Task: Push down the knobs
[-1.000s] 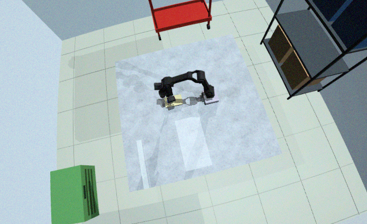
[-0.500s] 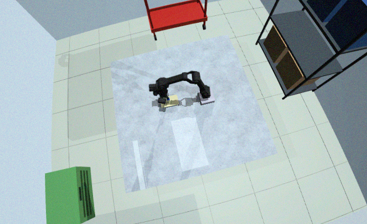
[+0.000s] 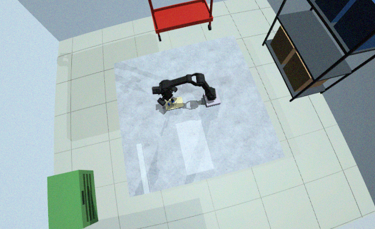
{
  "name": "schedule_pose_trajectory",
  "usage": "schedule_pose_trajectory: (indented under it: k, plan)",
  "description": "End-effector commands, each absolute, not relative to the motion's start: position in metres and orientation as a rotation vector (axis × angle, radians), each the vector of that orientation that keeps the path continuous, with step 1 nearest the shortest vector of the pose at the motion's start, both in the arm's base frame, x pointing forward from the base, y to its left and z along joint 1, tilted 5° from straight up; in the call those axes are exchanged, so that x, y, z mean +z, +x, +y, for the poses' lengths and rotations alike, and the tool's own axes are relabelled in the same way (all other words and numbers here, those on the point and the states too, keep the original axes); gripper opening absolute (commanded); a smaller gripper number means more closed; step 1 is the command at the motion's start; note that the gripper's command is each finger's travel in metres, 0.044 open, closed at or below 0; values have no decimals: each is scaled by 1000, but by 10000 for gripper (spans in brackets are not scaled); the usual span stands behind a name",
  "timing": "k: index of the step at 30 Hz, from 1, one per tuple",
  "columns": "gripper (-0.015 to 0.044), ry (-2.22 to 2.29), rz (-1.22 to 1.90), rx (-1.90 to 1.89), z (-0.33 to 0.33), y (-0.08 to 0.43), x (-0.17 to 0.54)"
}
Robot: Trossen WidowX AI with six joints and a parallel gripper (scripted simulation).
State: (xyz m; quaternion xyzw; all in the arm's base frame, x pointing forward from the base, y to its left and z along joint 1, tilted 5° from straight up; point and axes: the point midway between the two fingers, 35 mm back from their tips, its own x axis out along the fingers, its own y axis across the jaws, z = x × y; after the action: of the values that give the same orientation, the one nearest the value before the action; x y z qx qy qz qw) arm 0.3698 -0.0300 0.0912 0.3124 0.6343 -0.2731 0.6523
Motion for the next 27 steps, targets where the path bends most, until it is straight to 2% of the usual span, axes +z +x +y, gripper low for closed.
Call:
schedule_pose_trajectory:
  k: [1,27]
  plan:
    - [0,801,1422,-703,-27,371,92]
    - [0,1474,1100,-1393,-15,378,100]
